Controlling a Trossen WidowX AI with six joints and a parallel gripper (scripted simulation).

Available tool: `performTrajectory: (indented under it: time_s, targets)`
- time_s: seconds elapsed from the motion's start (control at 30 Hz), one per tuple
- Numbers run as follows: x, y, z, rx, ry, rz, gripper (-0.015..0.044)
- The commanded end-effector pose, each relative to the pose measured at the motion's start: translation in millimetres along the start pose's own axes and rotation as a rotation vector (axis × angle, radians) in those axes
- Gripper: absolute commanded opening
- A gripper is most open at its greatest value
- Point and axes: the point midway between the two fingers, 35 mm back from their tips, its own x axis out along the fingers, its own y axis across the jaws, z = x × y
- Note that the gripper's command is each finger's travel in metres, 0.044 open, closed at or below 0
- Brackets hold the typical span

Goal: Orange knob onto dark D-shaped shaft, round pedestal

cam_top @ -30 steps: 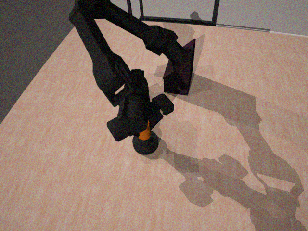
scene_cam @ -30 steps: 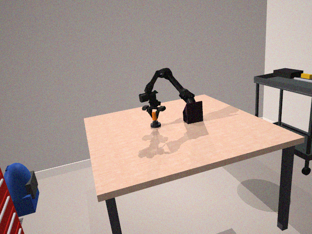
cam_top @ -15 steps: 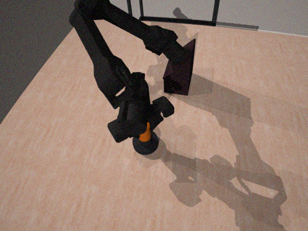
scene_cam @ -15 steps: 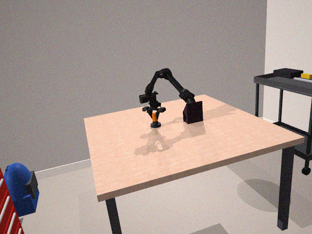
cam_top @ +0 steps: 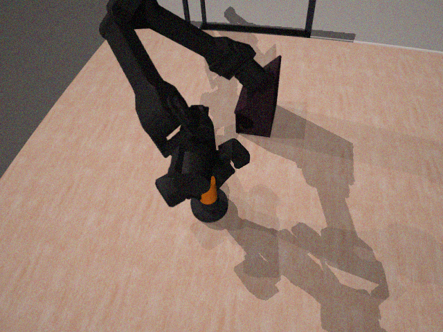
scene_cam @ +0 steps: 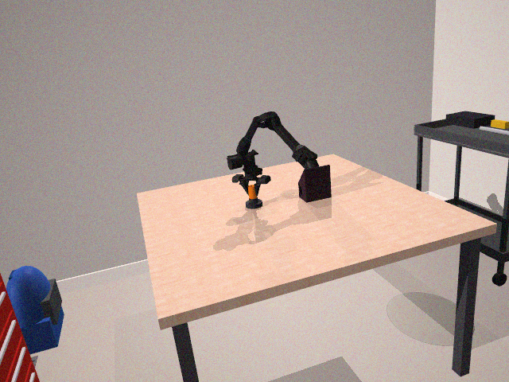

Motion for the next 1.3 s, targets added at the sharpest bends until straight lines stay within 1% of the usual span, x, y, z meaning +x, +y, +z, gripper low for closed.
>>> performTrajectory:
  time_s: [0.0, 0.47, 0.8, 0.87, 0.97, 1.03, 1.27]
  targets:
    - [0, 0, 0, 0.004, 0.0, 0.0, 0.0079]
    - [0, 0, 0, 0.004, 0.0, 0.0, 0.044]
    - [-3, 0, -1, 0.004, 0.001, 0.0, 0.044]
    - [-22, 1, -3, 0.003, 0.004, -0.002, 0.044]
    - [-72, 1, -4, 0.0, 0.005, -0.004, 0.044]
    - [-92, 0, -1, 0.0, 0.003, -0.003, 0.044]
    - [-95, -1, -4, 0.0, 0.002, -0.002, 0.044]
